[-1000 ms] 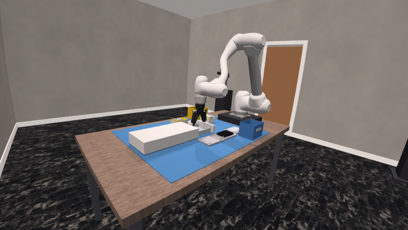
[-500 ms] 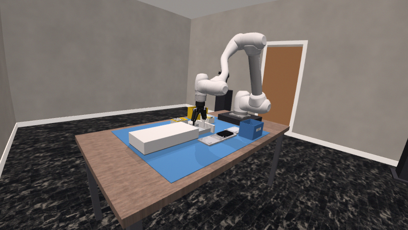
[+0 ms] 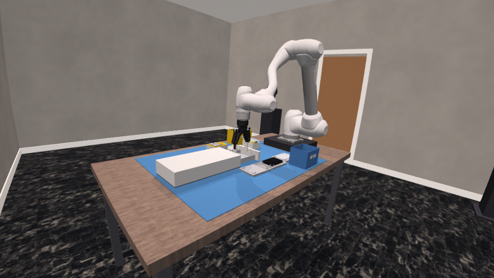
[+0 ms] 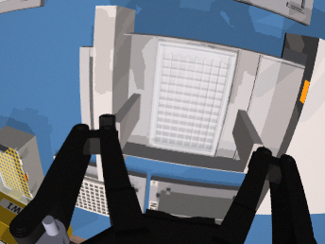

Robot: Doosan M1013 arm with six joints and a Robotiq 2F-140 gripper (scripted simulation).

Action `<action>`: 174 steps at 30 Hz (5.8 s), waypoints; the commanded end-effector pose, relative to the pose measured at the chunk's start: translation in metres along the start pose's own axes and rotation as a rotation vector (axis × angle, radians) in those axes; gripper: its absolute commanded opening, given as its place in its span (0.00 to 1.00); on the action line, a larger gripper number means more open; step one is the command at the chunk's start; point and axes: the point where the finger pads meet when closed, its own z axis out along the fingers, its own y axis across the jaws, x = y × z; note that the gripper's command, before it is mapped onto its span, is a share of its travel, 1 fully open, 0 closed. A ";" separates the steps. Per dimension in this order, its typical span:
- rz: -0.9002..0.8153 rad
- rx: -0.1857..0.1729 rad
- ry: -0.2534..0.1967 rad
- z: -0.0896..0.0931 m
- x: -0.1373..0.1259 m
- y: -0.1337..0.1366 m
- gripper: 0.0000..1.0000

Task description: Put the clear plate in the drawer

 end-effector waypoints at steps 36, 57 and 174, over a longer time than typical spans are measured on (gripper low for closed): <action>0.000 0.000 0.000 -0.045 0.000 0.000 0.66; 0.000 0.000 0.000 -0.071 0.000 0.000 0.66; 0.000 0.000 0.000 -0.053 0.000 -0.161 0.00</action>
